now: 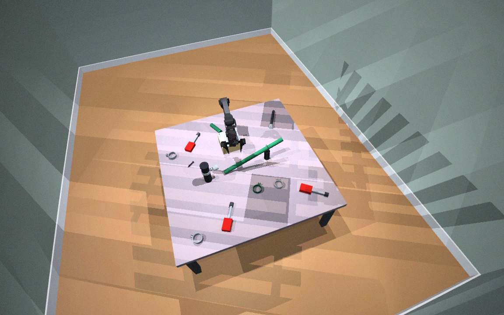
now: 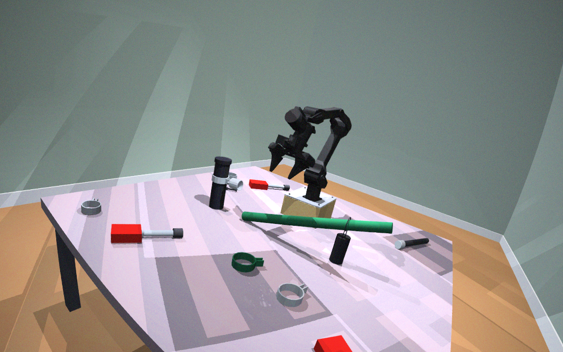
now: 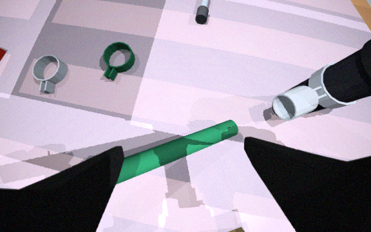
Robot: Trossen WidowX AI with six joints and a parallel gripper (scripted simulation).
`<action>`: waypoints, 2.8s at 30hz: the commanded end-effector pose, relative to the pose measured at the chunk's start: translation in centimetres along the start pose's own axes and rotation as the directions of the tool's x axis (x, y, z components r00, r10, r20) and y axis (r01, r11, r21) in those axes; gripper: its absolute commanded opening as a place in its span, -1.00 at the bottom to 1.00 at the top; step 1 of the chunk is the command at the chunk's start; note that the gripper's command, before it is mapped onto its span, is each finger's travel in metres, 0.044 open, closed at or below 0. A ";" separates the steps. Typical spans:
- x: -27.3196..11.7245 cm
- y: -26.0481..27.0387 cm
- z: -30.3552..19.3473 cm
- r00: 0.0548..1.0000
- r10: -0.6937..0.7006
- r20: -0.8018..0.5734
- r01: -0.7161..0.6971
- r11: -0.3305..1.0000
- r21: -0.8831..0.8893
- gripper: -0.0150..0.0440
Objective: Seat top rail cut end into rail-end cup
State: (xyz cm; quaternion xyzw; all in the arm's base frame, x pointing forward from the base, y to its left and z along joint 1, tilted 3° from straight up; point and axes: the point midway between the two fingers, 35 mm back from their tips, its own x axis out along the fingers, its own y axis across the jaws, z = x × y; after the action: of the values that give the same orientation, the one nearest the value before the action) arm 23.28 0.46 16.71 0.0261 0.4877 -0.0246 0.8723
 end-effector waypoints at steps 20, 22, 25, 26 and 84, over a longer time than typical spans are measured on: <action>6.9 1.1 -2.9 0.886 -0.040 -0.461 0.452 0.288 0.844 1.00; 6.9 1.1 -2.9 0.886 -0.040 -0.461 0.452 0.288 0.844 1.00; 6.9 1.1 -2.9 0.886 -0.040 -0.461 0.452 0.288 0.844 1.00; 6.9 1.1 -2.9 0.886 -0.040 -0.461 0.452 0.288 0.844 1.00; 16.6 0.6 -8.0 0.886 -0.040 -0.462 0.453 0.288 0.843 1.00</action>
State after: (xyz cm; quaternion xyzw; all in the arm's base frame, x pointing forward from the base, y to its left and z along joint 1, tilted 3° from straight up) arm 25.57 1.33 -0.90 0.4508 0.5245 -0.4324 0.5785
